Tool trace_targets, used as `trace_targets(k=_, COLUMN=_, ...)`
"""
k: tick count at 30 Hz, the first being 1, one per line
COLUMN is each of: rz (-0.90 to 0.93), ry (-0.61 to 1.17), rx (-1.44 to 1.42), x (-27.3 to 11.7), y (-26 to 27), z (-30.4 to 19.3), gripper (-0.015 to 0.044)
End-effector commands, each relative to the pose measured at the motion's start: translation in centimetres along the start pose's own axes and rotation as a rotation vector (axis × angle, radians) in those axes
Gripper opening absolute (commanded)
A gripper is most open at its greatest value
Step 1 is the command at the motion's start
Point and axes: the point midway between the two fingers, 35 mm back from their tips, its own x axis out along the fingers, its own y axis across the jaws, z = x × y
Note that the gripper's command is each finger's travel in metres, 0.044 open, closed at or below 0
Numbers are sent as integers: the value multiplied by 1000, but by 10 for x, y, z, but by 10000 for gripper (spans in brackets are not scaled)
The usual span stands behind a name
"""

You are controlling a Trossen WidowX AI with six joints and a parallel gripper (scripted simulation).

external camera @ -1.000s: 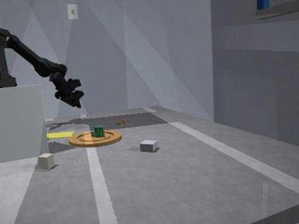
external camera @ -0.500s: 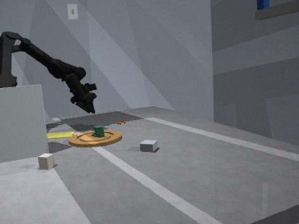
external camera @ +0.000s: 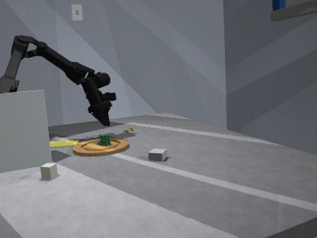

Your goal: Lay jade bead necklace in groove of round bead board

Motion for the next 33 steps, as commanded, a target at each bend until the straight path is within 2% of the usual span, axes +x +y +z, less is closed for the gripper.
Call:
trace_targets(k=1, rz=-17, ry=66, rx=57, x=5, y=-35, z=-1, gripper=250)
trace_targets(k=12, rz=-14, ry=219, rx=238, x=9, y=-114, z=-20, gripper=250)
trace_targets(k=20, rz=52, ry=321, rx=423, x=4, y=-170, z=-43, gripper=250)
trace_targets(k=33, rz=61, ry=328, rx=440, x=19, y=-172, z=-50, gripper=250)
